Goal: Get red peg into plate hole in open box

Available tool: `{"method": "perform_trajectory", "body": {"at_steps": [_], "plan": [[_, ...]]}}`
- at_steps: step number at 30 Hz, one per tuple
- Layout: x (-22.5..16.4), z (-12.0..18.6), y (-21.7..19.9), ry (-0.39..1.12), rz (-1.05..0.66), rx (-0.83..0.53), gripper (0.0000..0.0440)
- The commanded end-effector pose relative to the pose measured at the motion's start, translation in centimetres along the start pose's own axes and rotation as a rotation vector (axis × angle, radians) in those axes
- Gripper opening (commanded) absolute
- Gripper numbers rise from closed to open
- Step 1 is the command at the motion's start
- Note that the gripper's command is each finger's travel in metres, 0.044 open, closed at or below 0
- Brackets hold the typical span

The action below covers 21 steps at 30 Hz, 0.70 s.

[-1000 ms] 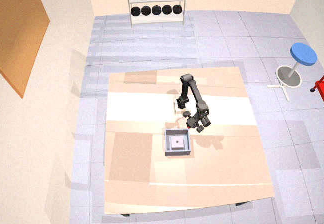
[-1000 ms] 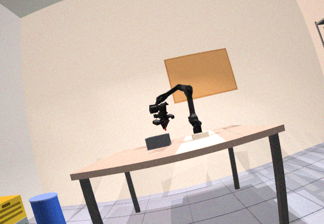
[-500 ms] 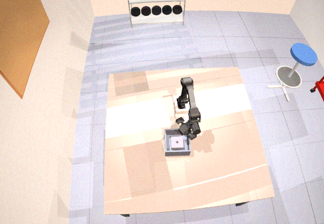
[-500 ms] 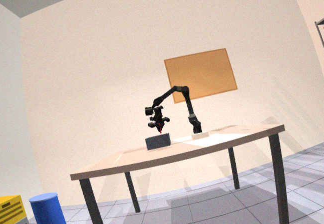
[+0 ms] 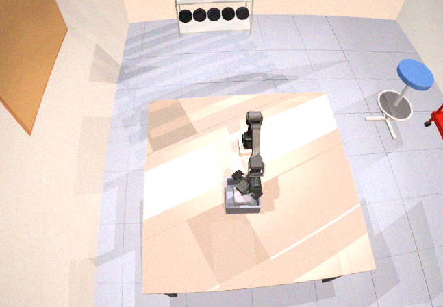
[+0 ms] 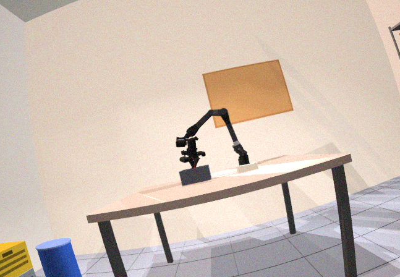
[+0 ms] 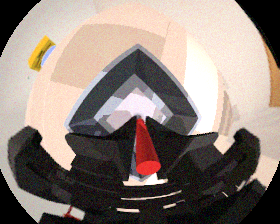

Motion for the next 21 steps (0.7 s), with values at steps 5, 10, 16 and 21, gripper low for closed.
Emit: {"method": "perform_trajectory", "body": {"at_steps": [5, 10, 16, 21], "plan": [[-0.3, -2.8, 0.2, 0.078, 0.088, 0.018, 0.0101], [0.3, -3.7, 0.3, 0.099, 0.126, 0.029, 0.0172], [1.9, -3.5, 1.3, 0.109, 0.143, 0.066, 0.0307], [3.4, -2.7, 2.6, 0.121, 0.15, 0.112, 0.0439]]}}
Point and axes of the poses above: the point midway between the two fingers, 35 mm back from their tips, its own z axis back along the fingers, its own y axis across the jaws, x = y × z, the point moved 4 cm from there along z, back along the fingers, and after that the axes turned 2 degrees about -z, right-handed, at the moved point
